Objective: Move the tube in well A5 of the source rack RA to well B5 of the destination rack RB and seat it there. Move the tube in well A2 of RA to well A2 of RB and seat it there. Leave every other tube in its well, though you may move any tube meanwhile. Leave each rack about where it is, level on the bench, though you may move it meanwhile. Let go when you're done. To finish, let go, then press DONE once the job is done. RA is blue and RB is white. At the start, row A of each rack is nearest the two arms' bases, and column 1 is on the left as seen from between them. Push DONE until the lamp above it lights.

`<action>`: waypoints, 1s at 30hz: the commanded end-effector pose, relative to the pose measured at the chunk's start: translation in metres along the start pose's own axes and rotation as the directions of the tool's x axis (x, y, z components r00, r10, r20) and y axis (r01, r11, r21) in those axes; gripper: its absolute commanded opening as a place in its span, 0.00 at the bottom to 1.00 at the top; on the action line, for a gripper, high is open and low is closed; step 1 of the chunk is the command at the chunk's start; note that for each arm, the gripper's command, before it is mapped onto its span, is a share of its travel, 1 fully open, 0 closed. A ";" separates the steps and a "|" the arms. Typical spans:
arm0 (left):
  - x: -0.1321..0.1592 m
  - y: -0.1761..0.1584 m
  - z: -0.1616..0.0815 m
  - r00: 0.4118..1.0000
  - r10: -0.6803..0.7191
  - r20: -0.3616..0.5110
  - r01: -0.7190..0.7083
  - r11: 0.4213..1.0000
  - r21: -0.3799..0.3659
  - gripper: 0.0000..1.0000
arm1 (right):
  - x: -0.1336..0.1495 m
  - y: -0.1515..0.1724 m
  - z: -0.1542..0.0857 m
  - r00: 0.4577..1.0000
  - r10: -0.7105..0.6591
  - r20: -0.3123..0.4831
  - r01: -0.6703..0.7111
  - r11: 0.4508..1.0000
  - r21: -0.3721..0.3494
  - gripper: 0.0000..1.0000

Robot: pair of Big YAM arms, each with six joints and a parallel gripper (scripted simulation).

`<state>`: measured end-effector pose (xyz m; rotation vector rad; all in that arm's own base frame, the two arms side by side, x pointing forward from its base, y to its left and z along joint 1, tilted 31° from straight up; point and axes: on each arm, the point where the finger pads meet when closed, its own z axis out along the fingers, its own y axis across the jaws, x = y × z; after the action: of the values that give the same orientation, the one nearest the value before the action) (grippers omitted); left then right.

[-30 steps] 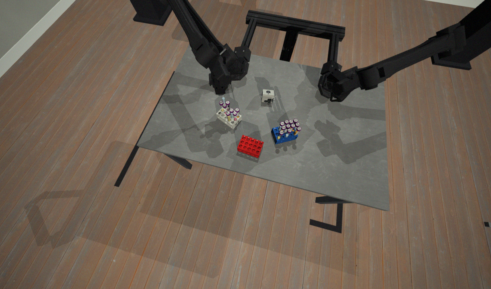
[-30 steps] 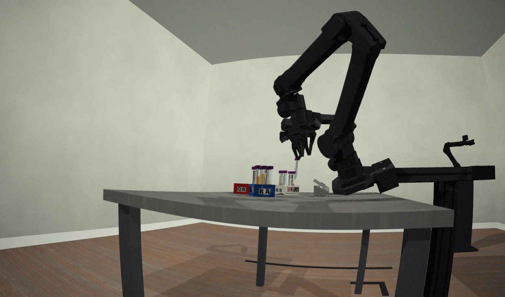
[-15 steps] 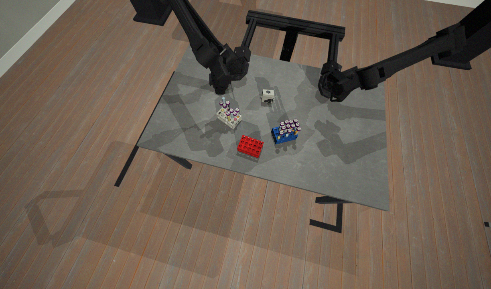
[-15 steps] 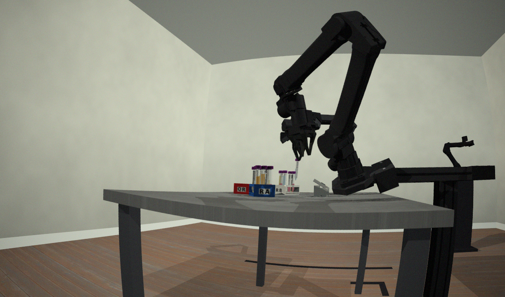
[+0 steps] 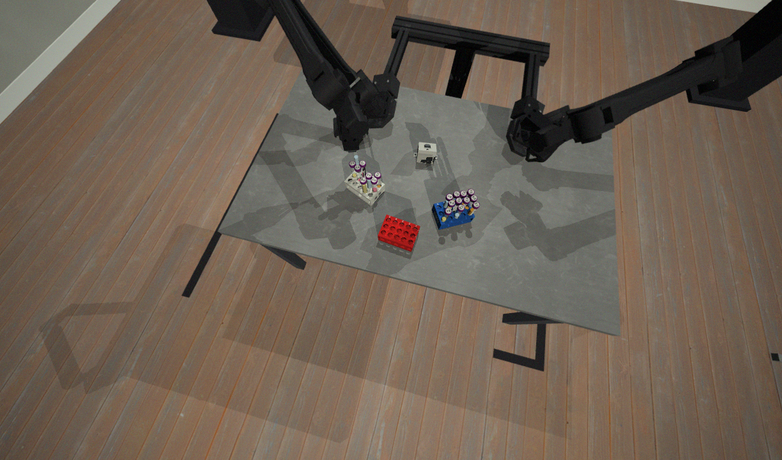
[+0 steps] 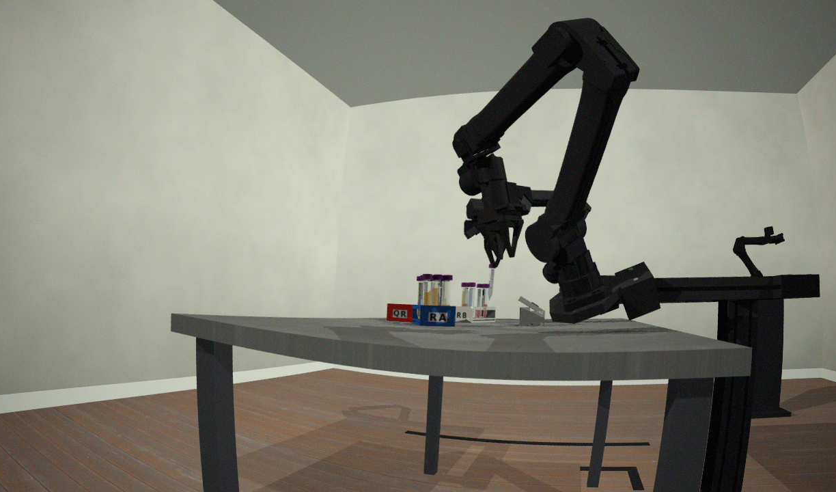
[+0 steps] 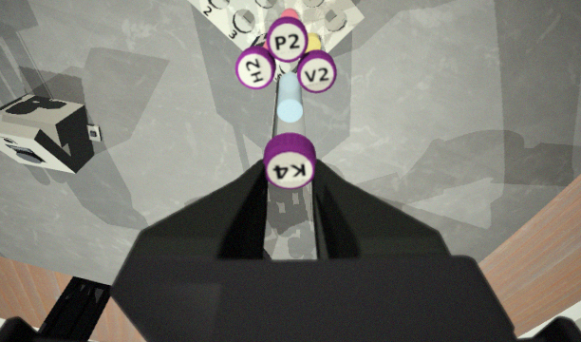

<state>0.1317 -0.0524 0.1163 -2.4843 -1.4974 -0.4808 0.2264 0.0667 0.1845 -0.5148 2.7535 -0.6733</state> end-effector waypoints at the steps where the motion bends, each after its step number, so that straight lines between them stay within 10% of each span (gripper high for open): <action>1: 0.001 0.008 -0.010 1.000 -0.009 0.009 0.009 1.000 -0.024 0.30 | 0.001 -0.002 0.004 1.000 0.002 0.002 -0.002 1.000 -0.001 0.00; 30: 0.001 0.008 -0.010 1.000 -0.009 0.009 0.009 1.000 -0.024 0.30 | 0.001 -0.001 0.013 1.000 -0.001 -0.001 0.001 1.000 -0.001 0.00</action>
<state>0.1317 -0.0524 0.1163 -2.4843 -1.4974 -0.4808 0.2287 0.0632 0.1770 -0.5146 2.7525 -0.6729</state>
